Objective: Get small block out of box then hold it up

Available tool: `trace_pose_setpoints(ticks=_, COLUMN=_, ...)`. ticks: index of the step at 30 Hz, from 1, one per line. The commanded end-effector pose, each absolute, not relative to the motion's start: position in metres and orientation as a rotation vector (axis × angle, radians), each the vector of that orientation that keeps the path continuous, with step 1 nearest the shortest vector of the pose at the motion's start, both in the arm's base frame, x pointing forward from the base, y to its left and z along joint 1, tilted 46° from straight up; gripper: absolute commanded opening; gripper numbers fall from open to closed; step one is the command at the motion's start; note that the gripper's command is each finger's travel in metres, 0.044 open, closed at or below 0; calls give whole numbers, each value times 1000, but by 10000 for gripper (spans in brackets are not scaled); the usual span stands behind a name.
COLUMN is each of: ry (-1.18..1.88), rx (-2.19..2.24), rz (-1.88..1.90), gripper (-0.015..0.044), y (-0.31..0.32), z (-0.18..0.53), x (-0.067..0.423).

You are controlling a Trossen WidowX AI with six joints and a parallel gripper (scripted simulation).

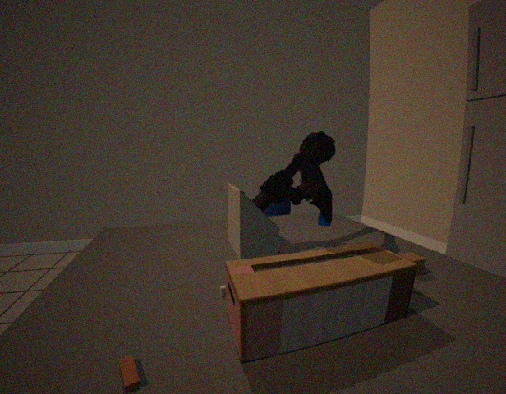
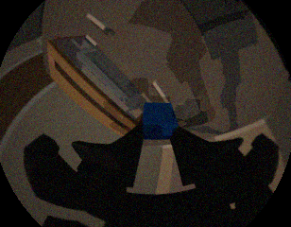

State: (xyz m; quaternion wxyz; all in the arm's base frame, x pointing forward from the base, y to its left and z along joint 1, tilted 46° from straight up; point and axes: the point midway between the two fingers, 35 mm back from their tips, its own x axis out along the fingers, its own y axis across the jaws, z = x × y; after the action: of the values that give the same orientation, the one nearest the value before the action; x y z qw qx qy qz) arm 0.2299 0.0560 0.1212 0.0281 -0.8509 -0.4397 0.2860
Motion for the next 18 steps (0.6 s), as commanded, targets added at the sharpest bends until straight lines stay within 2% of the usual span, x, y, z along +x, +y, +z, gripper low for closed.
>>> trace_pose_setpoints(ticks=1, ry=-1226, rx=-2497, rz=926, gripper=0, y=55, z=123, x=227)
trace_pose_setpoints(ticks=7, ry=-1067, rx=-2331, rz=975, gripper=0, y=53, z=126, x=224)
trace_pose_setpoints(ticks=18, ry=-1063, rx=-2326, rz=976, gripper=0, y=52, z=126, x=224)
